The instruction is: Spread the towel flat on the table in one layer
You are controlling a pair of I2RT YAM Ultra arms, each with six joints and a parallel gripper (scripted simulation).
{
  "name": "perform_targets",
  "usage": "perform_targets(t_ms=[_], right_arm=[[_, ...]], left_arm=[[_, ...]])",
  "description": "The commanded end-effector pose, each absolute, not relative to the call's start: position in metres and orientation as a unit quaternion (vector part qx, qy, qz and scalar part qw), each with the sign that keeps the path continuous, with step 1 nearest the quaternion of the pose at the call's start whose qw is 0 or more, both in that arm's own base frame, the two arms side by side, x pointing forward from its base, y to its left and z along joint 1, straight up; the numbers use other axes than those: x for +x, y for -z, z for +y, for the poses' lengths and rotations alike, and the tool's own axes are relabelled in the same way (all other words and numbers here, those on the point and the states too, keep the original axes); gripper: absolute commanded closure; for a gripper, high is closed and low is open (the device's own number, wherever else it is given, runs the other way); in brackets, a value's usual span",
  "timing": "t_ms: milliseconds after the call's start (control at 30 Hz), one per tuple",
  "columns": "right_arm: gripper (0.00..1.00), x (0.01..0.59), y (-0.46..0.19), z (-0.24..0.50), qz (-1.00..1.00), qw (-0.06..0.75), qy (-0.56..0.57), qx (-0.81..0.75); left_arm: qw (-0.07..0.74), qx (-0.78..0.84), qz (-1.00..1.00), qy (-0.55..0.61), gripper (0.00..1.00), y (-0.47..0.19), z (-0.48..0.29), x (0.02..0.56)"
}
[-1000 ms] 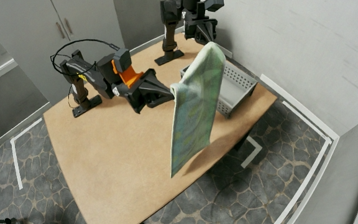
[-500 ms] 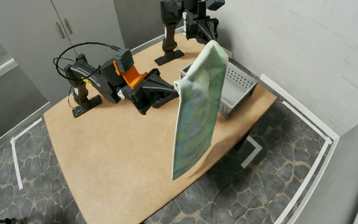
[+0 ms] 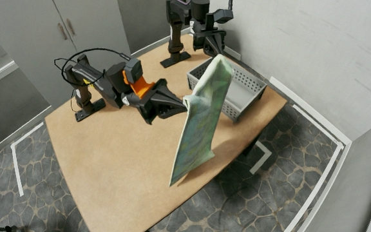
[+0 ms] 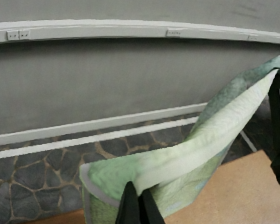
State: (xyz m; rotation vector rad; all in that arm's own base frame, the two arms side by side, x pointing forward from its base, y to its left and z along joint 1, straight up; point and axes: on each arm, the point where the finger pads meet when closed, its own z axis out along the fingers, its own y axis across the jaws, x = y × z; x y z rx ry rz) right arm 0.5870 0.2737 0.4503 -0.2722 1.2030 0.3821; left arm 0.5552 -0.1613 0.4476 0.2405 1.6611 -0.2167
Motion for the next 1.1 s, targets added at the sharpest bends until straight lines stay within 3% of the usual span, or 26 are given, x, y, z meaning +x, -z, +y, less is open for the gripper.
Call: perform_targets(t_ms=[0,1067], right_arm=[[1.00,0.5769,-0.4634,0.2667,0.562,0.799,-0.175,-0.120],[1.00,0.5751,-0.4697,0.2658,0.557,0.803,-0.176,-0.119]], left_arm=[[0.687,0.094,0.715,0.092,1.00,-0.4670,-0.1513,0.5465],[0.686,0.094,0.715,0.092,1.00,-0.4666,-0.1511,0.5458]])
